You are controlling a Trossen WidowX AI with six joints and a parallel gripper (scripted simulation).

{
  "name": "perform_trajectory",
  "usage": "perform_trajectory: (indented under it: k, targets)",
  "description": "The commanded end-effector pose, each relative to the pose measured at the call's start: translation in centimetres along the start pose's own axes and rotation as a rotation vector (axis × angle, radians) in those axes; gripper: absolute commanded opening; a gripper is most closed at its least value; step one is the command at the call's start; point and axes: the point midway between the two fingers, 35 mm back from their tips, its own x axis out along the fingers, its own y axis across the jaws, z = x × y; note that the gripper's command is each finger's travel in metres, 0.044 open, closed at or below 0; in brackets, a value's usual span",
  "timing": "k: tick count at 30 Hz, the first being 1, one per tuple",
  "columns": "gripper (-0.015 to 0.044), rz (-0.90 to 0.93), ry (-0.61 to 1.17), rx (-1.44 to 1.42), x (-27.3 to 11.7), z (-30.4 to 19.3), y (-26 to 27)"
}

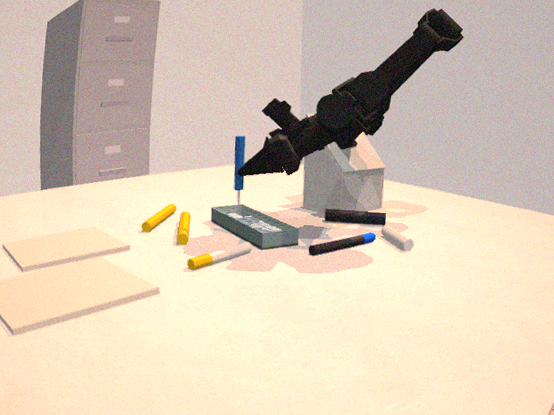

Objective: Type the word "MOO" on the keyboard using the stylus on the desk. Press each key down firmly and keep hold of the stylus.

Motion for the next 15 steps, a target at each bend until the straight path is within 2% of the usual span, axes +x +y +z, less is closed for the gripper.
perform_trajectory:
  k: [1,10,15]
  targets:
    - [0.0000,0.000,-0.002,0.003,-0.3,-0.1,0.2]
    - [0.0000,0.000,0.002,0.001,-3.1,-1.1,1.9]
    - [0.0000,0.000,0.002,0.001,-3.1,-1.3,1.9]
